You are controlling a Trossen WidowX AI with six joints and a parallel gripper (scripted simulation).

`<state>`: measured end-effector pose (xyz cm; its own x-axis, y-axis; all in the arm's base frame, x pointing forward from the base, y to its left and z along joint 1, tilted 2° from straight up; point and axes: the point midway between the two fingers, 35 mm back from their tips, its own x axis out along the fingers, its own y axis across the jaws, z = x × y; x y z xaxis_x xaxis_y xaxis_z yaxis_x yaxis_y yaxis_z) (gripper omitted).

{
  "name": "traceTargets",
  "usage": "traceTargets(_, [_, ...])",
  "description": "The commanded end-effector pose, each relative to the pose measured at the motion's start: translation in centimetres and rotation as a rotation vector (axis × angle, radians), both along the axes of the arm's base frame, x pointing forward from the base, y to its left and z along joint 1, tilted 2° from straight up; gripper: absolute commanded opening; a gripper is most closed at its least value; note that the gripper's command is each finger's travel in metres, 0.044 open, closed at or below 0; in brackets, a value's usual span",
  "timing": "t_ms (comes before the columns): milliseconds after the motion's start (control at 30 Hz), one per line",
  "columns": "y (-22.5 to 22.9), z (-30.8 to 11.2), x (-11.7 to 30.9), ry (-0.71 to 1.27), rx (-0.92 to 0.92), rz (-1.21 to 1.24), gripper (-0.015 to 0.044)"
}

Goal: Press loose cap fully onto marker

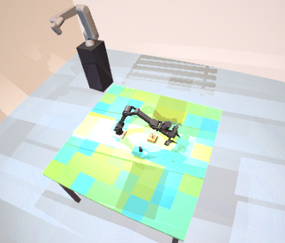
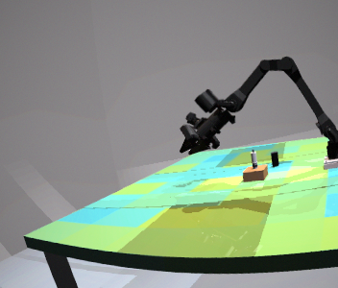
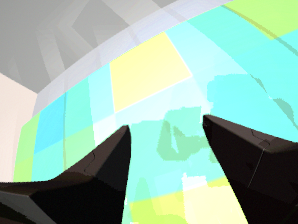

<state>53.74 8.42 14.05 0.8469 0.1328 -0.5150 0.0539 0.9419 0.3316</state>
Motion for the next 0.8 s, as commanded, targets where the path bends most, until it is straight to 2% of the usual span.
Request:
traceTargets(0, [-6.2,-1.1,-4.3,0.197,-0.390,0.178,0.0248])
traceTargets(367, [-12.1,-1.5,-11.7,0.447,-0.723,0.514,0.0248])
traceTargets(767, [-15.7,-0.6,-22.2,0.652,-0.896,1.037,0.0248])
